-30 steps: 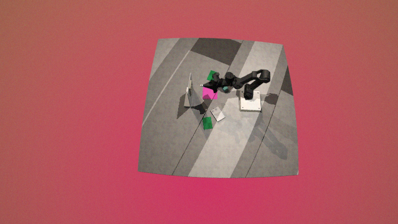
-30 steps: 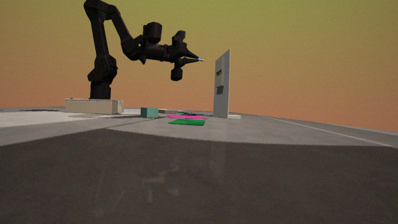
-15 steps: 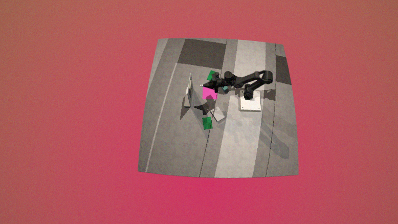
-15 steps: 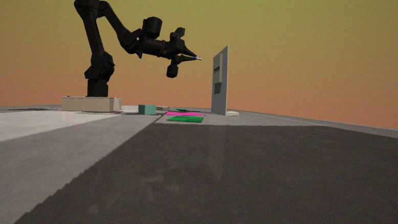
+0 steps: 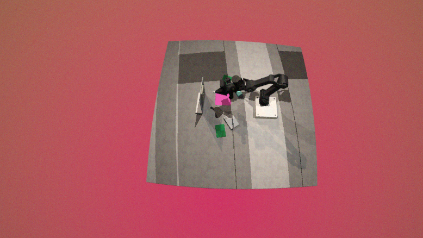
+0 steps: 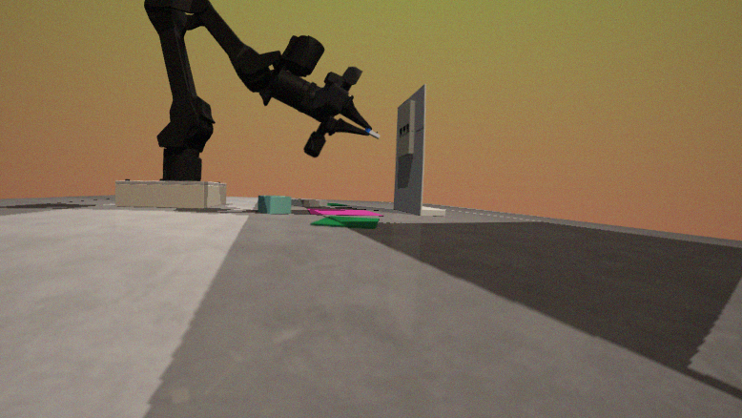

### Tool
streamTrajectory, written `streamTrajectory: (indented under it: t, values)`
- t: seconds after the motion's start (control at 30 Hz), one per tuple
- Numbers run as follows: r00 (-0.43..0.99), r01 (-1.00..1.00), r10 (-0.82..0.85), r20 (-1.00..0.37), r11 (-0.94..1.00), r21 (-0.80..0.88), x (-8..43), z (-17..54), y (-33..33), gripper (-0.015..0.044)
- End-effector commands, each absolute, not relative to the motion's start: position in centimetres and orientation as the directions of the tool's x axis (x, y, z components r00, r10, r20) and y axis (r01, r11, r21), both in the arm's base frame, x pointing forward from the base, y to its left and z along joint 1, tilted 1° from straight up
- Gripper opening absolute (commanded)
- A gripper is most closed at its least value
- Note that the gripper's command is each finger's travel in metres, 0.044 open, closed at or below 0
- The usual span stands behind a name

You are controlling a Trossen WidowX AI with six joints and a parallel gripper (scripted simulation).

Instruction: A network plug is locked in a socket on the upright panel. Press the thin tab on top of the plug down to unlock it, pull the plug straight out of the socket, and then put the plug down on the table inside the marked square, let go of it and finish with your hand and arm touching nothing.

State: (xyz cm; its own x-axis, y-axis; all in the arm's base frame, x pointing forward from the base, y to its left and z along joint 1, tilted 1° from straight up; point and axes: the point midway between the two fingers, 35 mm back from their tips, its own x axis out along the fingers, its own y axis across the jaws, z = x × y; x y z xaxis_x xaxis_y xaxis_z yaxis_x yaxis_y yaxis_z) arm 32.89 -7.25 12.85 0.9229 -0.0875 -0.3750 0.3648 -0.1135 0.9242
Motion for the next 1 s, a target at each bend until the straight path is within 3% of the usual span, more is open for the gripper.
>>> streamTrajectory:
  t: [0.0, 0.7, 0.97]
  values:
    - [0.882, 0.442, -0.112, -0.458, -0.14, 0.886, 32.7, 11.7, -7.8, 0.0]
    - [0.581, 0.758, -0.172, -0.796, -0.243, 0.606, 29.2, 6.8, -9.2, 0.0]
    - [0.554, 0.775, -0.174, -0.814, -0.249, 0.581, 28.9, 6.5, -9.2, 0.0]
